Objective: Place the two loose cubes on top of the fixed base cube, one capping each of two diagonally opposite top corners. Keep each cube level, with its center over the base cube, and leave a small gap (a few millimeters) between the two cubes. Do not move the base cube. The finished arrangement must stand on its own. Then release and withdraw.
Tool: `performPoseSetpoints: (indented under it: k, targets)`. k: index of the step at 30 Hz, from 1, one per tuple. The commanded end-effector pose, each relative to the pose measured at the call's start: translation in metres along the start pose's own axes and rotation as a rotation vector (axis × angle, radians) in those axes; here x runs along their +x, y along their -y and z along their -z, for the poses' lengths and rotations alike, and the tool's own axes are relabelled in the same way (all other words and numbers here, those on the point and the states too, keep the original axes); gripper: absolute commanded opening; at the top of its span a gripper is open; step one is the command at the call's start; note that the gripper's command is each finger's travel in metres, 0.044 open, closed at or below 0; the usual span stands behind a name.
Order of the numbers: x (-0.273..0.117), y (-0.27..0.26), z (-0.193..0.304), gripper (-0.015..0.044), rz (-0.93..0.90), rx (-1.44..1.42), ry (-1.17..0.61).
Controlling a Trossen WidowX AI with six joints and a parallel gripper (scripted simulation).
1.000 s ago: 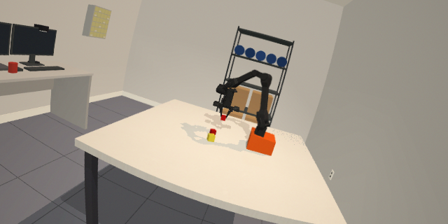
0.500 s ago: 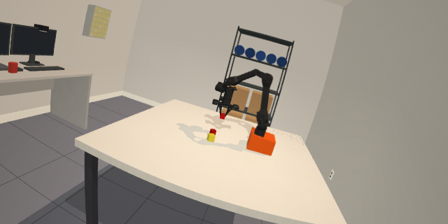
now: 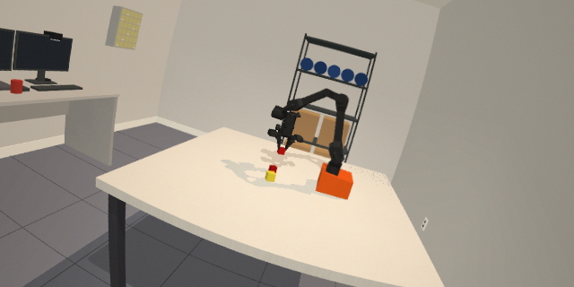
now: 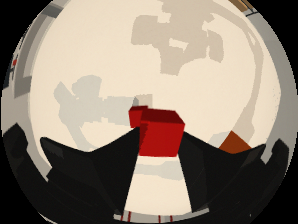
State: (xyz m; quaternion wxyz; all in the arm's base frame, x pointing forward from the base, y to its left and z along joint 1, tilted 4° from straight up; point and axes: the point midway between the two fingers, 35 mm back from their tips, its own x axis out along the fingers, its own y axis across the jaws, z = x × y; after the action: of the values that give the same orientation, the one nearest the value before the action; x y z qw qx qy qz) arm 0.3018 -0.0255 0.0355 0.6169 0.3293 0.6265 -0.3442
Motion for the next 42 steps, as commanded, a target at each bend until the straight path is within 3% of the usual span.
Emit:
performPoseSetpoints:
  k: [1, 42]
  targets:
    - [0.001, -0.007, 0.009, 0.0105, -0.007, -0.053, -0.004]
    - [0.026, -0.051, 0.125, 0.0105, 0.002, -0.67, -0.02]
